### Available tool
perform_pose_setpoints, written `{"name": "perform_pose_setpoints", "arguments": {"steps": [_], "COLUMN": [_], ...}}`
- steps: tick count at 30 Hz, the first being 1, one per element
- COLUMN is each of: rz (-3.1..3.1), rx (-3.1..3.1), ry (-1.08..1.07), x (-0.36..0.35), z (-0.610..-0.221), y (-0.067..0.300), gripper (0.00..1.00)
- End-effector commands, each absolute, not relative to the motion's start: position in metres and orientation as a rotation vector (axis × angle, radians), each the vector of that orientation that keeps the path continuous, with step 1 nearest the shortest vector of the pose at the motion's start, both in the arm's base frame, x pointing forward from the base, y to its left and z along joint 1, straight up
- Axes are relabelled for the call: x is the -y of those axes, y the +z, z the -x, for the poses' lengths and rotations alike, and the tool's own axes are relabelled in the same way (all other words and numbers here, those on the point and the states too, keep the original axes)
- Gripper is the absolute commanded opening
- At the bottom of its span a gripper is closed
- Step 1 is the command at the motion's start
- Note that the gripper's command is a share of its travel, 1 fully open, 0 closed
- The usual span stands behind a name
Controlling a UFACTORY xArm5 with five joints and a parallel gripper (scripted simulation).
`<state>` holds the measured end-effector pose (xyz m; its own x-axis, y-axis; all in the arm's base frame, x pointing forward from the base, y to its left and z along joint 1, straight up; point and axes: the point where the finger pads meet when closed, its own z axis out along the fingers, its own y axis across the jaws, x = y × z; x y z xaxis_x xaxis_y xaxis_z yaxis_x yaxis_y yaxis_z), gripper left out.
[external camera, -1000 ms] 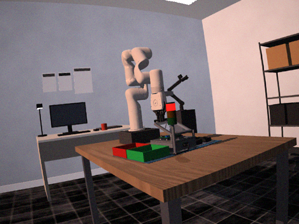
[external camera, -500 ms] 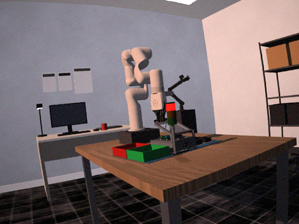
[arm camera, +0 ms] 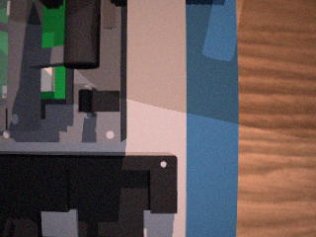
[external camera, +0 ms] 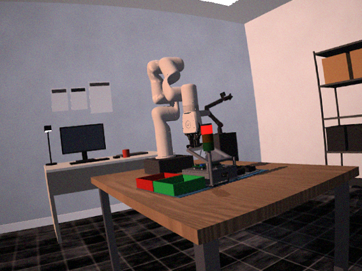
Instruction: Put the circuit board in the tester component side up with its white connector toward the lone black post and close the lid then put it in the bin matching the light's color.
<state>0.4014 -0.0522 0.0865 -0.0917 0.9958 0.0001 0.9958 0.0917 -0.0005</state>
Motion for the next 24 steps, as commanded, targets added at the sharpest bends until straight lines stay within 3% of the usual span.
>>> {"name": "perform_pose_setpoints", "arguments": {"steps": [1, 24], "rz": [2.119, 2.119], "rx": [2.323, 2.323], "ry": [-0.003, -0.003], "x": [0.0524, 0.0524], "z": [-0.4027, -0.4025], "y": [0.0878, 0.0848], "gripper": [0.28, 0.28]}}
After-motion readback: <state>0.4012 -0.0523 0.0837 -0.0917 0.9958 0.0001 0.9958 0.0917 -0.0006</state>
